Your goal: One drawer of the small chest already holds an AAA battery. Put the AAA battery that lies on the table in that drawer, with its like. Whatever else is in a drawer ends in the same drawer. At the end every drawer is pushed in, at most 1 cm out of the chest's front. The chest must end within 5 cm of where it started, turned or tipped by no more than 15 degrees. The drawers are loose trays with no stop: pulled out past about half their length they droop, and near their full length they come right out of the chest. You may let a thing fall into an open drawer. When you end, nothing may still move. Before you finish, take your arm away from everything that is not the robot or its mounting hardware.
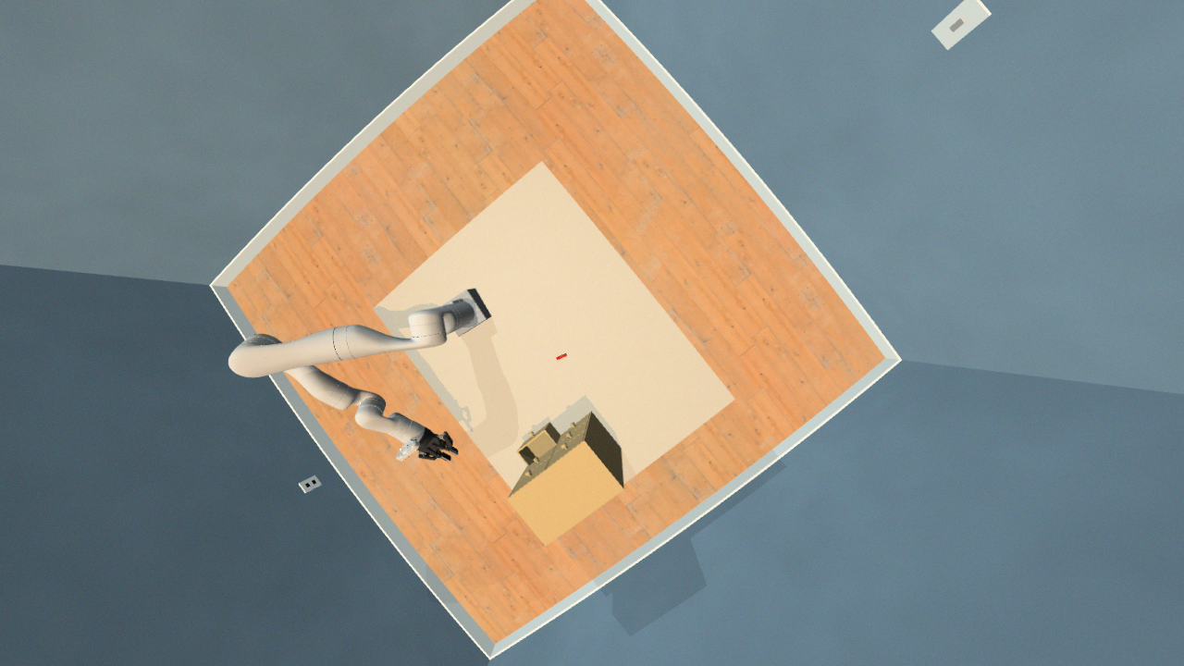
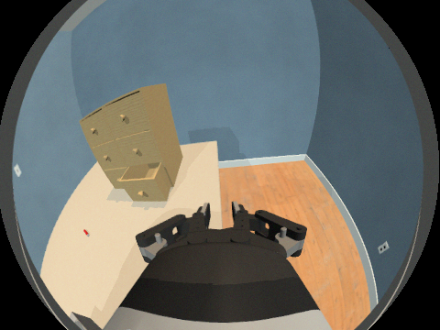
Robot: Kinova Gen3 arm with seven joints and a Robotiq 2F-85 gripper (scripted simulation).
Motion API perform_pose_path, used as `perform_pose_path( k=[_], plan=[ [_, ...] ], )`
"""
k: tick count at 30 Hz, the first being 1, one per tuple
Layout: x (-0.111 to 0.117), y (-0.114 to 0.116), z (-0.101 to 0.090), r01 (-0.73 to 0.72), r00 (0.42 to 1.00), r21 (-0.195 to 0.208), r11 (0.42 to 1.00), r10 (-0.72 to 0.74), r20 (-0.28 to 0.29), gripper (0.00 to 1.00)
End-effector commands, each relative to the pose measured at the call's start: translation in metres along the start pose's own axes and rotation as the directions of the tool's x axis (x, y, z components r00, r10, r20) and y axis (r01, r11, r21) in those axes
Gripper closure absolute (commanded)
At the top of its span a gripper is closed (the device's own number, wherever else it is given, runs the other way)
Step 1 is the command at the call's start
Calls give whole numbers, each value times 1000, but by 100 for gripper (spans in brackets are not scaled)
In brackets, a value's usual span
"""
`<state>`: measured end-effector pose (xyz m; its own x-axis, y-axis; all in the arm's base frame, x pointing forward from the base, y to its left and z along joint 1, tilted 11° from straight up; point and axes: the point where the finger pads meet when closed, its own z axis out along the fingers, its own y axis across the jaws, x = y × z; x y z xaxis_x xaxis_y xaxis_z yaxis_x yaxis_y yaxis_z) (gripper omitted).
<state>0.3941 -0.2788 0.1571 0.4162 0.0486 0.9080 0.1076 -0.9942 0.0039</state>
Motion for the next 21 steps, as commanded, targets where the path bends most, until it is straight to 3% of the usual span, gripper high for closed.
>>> perform_pose_path(
  k=[1, 8, 15, 17, 21],
  plan=[
    [2, -1, -6, 26, 997, 2, 1000, -27, 75, 67],
    [10, -1, -25, 25, 968, -8, 1000, -23, 248, 67],
    [12, -1, -46, 26, 893, 8, 1000, -26, 449, 67],
    [12, -1, -46, 26, 893, 8, 1000, -26, 449, 67],
    [16, -1, -58, 26, 836, 6, 1000, -25, 548, 67]
  ],
)
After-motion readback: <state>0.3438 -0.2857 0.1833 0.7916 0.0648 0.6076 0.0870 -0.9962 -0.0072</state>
